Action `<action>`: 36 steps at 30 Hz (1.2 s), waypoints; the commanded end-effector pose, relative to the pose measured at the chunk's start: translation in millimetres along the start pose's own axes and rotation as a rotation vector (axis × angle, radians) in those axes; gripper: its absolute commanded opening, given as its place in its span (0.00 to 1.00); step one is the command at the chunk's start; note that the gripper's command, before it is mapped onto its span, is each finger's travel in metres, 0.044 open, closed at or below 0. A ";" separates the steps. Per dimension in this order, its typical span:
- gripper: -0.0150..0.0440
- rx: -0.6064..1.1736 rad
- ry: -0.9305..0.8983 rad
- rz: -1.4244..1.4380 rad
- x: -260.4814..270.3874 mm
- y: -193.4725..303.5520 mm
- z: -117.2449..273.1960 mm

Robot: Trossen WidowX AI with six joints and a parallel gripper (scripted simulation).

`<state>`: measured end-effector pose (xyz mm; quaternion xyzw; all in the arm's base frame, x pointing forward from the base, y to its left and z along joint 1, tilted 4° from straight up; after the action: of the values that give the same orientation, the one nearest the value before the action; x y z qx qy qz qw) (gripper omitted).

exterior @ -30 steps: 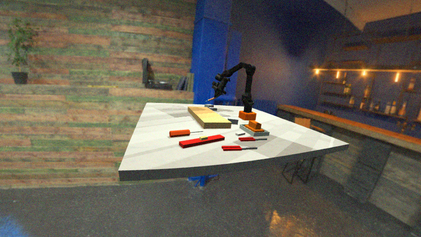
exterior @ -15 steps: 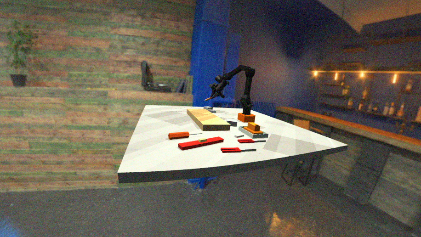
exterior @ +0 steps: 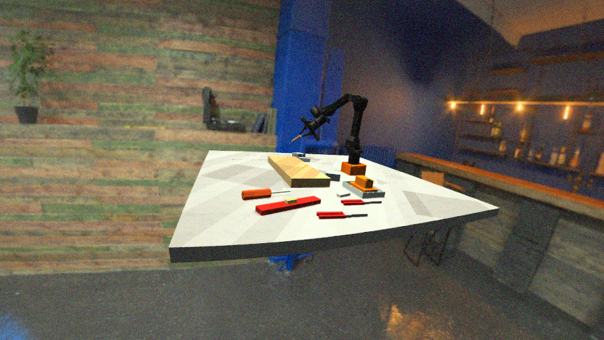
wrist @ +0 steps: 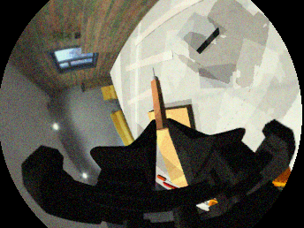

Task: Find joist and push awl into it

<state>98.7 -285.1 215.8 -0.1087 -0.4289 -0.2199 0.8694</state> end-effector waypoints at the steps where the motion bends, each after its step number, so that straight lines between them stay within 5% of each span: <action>1: 0.25 0.015 -0.069 -0.126 4.2 1.0 4.1; 36: 0.25 0.405 -0.300 -1.039 18.4 13.3 24.6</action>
<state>98.9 -273.3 240.4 0.2161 -0.5769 -0.5024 0.6067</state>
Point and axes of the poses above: the point midway between the two fingers, 35 mm back from their tips, its own z axis back along the fingers, its own x axis across the jaws, y = z × x, the point moved 9 cm from there along z, back along the fingers, and after that the axes turned 2 degrees about z, right-handed, at the moved point
